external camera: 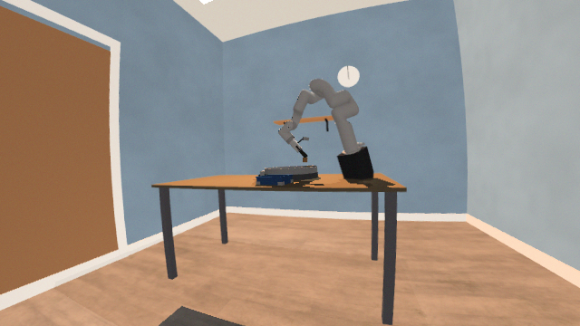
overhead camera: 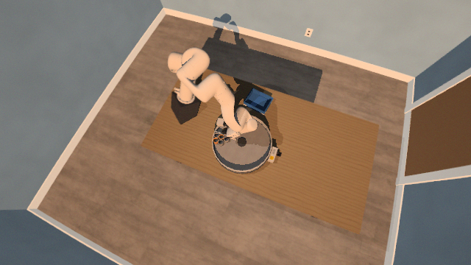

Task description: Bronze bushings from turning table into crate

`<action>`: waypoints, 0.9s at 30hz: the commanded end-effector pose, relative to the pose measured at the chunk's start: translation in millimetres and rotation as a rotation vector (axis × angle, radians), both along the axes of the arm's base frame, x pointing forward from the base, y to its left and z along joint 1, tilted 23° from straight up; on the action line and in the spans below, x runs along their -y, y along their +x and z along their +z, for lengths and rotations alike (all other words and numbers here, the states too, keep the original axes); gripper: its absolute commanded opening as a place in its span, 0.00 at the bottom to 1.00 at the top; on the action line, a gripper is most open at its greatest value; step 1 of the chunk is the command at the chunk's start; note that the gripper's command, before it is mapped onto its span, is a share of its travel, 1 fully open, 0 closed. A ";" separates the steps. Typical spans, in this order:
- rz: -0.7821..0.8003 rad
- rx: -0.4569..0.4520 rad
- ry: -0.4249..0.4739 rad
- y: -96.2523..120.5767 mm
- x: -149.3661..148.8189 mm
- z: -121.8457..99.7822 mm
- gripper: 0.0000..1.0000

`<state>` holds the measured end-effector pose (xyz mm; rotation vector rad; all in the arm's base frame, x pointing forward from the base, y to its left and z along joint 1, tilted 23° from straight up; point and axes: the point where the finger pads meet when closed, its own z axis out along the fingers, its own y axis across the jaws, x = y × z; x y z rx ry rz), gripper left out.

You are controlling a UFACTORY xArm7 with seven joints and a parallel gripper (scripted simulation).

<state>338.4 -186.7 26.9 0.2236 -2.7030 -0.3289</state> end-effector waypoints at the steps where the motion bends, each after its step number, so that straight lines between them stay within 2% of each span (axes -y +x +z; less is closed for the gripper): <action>1: -0.004 0.003 -0.003 13.6 -26.6 14.5 0.00; 2: -0.004 0.003 -0.003 13.6 -26.6 14.5 0.00; 4: -0.004 0.003 -0.003 24.4 -50.6 24.8 0.00; 17: -0.004 0.003 -0.003 65.9 -143.4 64.8 0.00; 19: -0.004 0.003 -0.003 65.9 -143.4 64.8 0.00; 27: -0.004 0.003 -0.003 94.5 -207.1 92.3 0.00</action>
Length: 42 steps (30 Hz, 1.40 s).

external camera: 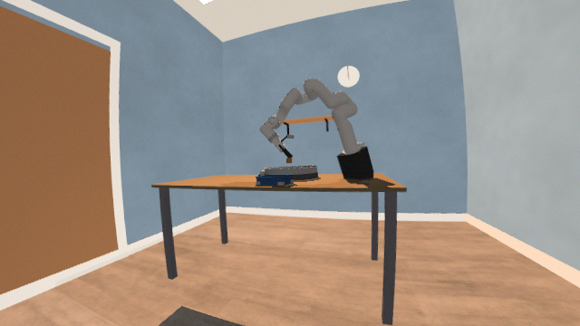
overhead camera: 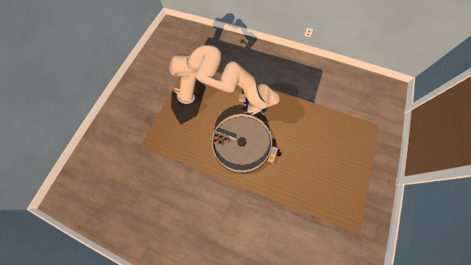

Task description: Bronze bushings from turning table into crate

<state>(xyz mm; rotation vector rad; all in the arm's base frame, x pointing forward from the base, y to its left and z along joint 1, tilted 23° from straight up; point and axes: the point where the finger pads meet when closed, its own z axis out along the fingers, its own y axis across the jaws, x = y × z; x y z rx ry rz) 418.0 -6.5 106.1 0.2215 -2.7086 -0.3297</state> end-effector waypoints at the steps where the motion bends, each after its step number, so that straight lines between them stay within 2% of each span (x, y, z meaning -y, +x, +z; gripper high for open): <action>1: -0.002 -0.002 -0.003 18.2 -34.4 16.3 0.00; 7: -0.002 -0.002 -0.003 36.5 -75.3 33.9 0.00; 9: -0.002 -0.002 -0.003 36.5 -75.3 33.9 0.00; 20: -0.002 -0.002 -0.003 57.6 -122.4 54.2 0.00; 42: -0.002 -0.002 -0.003 63.2 -135.0 59.6 0.00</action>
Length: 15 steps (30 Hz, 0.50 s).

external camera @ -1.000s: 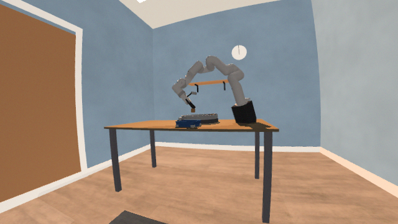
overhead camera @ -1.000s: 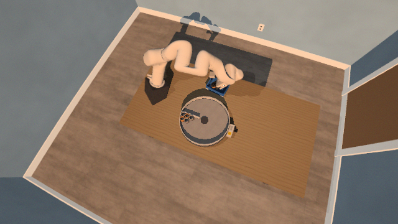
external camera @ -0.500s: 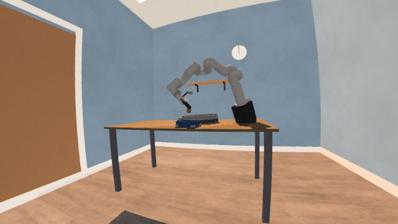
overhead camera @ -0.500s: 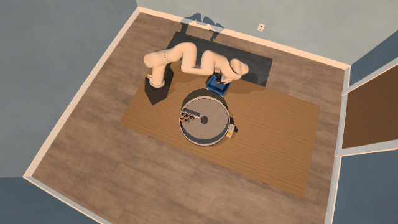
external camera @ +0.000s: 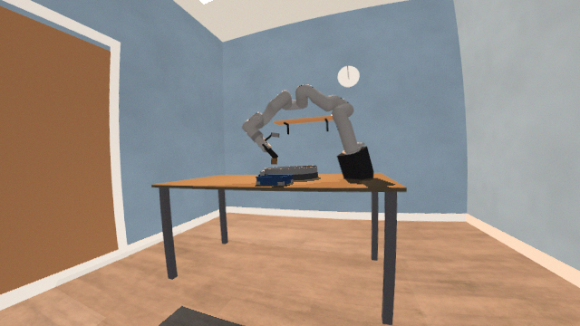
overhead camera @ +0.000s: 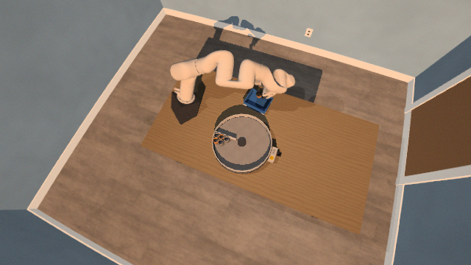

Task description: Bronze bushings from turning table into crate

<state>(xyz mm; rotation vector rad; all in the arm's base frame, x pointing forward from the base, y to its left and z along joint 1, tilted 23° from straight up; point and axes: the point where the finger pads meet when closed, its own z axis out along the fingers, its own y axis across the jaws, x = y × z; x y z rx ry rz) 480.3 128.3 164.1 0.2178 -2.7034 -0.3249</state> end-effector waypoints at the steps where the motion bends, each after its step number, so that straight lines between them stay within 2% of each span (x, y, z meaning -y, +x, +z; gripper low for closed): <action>1: -0.001 0.004 0.000 0.9 -0.1 1.6 0.00; 15: -0.001 0.004 0.000 1.3 -1.8 2.2 0.00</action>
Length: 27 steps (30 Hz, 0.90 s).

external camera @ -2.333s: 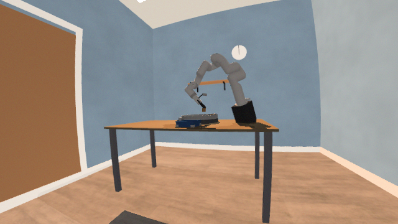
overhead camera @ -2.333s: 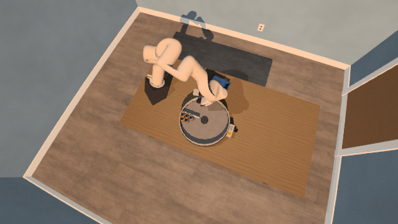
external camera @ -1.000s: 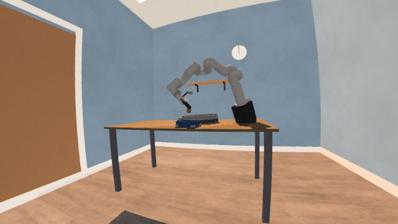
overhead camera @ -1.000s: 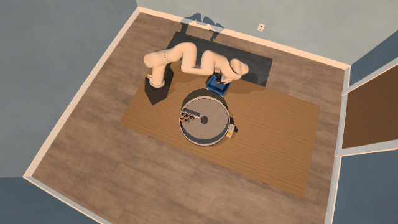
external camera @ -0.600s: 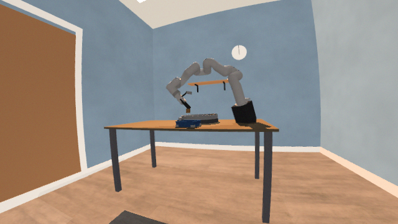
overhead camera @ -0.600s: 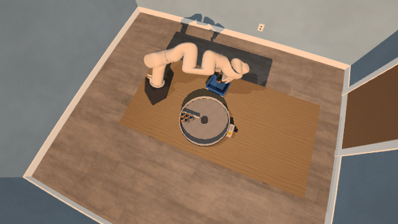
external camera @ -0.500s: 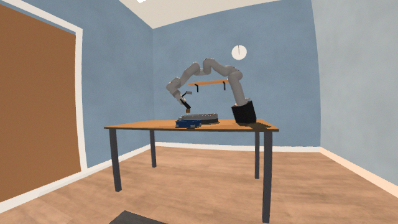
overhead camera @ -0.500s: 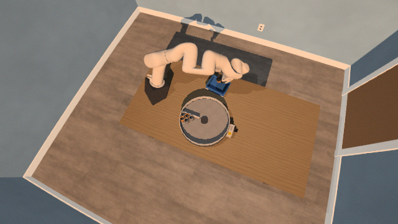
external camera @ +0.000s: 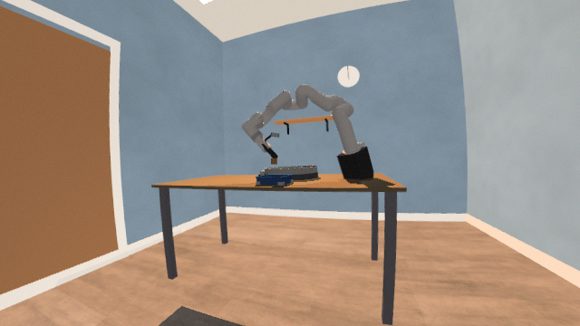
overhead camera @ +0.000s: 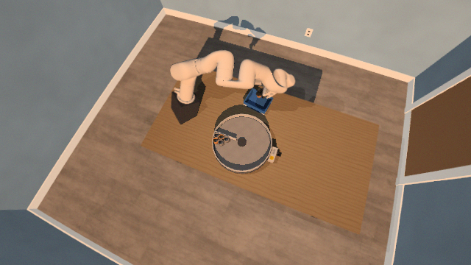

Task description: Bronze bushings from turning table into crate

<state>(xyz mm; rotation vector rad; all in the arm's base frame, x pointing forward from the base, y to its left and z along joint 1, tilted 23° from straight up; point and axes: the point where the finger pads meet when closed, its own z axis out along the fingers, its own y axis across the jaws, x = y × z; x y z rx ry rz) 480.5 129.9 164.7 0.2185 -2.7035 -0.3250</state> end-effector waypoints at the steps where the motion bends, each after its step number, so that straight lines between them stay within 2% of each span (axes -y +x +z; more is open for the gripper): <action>1: -0.001 0.004 0.000 1.0 -0.2 1.6 0.00; 14: -0.001 0.004 0.000 2.1 -1.3 -2.1 0.00; 18: -0.001 0.004 0.000 6.9 -6.2 -18.5 0.00; 20: -0.001 0.004 0.000 6.9 -6.2 -18.5 0.00; 27: -0.001 0.004 0.000 17.1 -16.7 -53.5 0.00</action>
